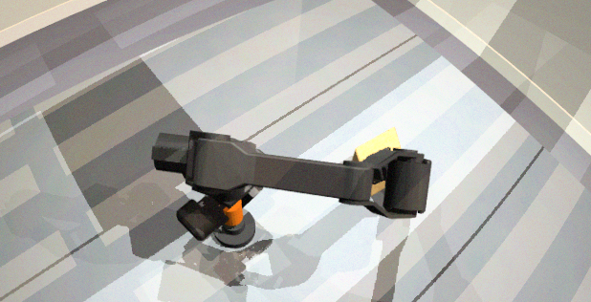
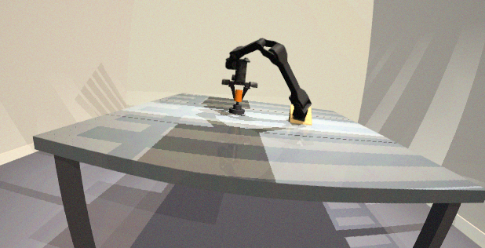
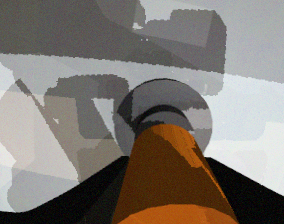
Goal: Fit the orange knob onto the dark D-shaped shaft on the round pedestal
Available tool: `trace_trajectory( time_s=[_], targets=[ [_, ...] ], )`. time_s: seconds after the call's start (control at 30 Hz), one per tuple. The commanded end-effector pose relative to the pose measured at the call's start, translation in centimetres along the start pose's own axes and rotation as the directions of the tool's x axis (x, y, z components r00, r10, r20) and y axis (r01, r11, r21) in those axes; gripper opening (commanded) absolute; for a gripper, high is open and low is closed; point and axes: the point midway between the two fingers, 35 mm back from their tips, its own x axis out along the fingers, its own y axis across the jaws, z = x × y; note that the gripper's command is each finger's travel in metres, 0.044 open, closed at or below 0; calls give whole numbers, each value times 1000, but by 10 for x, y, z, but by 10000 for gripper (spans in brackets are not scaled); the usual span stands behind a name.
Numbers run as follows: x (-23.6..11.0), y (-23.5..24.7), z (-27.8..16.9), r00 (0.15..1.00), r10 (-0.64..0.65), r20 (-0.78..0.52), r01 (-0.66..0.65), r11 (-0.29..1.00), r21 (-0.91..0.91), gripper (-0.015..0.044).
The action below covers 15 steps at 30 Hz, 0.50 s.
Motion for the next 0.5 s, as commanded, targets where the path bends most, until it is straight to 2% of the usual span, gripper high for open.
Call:
trace_trajectory(
  time_s=[0.0, 0.47],
  targets=[
    [0, 0, 1, 1000, 3, 2, -3, 998, 67, 0],
    [3, 0, 0, 1000, 3, 1, -3, 998, 67, 0]
  ],
)
